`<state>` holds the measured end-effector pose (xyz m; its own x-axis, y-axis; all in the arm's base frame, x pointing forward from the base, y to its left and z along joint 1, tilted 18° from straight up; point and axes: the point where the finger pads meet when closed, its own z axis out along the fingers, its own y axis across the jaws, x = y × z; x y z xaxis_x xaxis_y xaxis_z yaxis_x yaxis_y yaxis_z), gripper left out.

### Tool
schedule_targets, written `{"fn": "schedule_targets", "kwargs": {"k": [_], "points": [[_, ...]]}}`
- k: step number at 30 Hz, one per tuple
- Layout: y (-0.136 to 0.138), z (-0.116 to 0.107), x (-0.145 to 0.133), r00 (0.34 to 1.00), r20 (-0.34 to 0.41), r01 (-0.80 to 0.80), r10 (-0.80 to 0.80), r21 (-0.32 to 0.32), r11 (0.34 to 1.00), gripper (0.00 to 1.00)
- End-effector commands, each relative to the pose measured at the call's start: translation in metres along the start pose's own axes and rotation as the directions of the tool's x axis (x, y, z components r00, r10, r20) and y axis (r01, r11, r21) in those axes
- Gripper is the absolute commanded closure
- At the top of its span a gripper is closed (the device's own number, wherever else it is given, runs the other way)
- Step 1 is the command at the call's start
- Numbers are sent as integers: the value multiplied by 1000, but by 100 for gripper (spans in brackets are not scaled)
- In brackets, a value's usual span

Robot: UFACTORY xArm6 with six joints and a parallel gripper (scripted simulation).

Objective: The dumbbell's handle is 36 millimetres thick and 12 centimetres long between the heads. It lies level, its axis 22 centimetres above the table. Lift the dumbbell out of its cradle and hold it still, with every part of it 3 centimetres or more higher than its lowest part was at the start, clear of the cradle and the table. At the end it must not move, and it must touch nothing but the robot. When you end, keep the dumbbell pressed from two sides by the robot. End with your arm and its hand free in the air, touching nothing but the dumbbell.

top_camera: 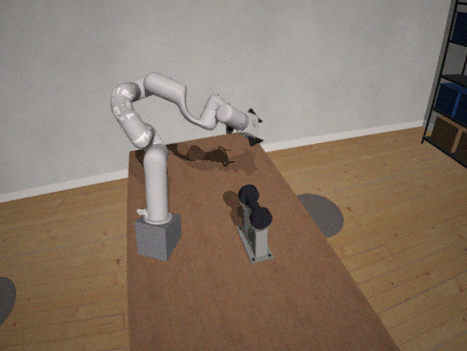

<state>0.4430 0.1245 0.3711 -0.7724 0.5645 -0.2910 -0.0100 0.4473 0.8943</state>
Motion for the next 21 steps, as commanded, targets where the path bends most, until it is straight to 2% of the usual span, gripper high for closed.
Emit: {"fn": "schedule_targets", "kwargs": {"k": [1, 18, 21], "points": [[2, 0, -1, 1000, 2, 2, -2, -2, 1000, 0], [1, 0, -1, 1000, 2, 2, -2, -2, 1000, 0], [-3, -1, -3, 1000, -5, -15, 15, 15, 1000, 0]]}}
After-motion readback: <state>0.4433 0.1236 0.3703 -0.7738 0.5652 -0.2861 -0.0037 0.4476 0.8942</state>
